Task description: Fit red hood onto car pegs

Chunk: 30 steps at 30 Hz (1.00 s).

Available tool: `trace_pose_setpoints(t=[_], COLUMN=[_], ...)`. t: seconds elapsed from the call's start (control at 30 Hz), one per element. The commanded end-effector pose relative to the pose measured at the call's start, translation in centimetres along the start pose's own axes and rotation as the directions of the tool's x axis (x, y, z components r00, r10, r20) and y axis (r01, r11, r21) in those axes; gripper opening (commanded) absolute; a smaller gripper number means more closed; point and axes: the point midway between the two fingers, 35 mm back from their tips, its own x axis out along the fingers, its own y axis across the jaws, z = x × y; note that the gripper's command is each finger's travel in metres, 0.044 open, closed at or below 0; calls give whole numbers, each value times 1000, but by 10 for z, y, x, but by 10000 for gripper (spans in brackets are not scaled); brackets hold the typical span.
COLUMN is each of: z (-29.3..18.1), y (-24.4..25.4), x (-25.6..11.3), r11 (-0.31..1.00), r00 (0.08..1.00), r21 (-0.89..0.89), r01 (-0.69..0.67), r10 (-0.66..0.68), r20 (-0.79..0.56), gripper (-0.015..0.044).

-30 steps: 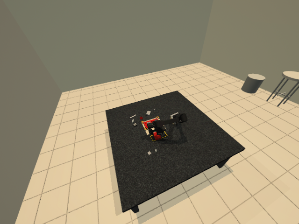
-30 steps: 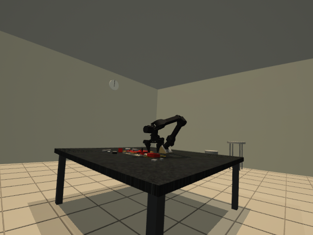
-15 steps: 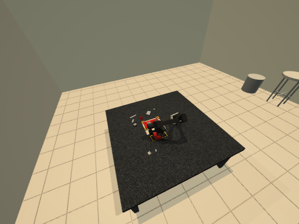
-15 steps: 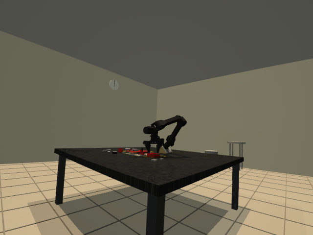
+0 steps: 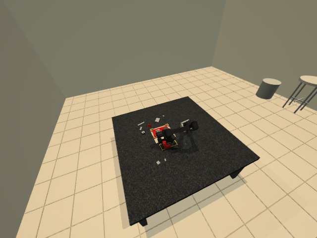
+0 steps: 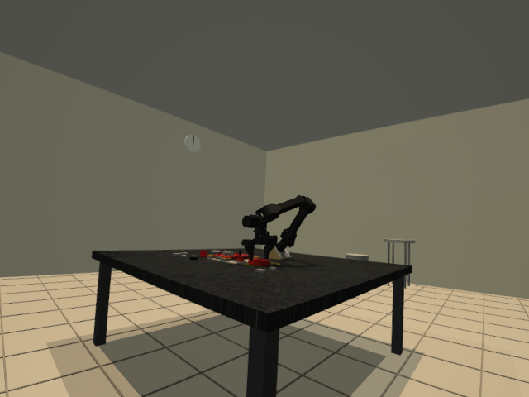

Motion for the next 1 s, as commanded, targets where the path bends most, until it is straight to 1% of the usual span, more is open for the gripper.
trace_pose_setpoints(t=[0.0,0.53,0.63,0.97], z=[1,1,0,0], y=[1,1,0,0], x=[4,11,8,8], r11=[1000,1000,1000,1000], r00=[1000,1000,1000,1000], r21=[2,2,0,0], r01=[-6,-6,0,0], r10=[6,6,0,0], r20=[3,4,1,1], gripper=[440,440,361,295])
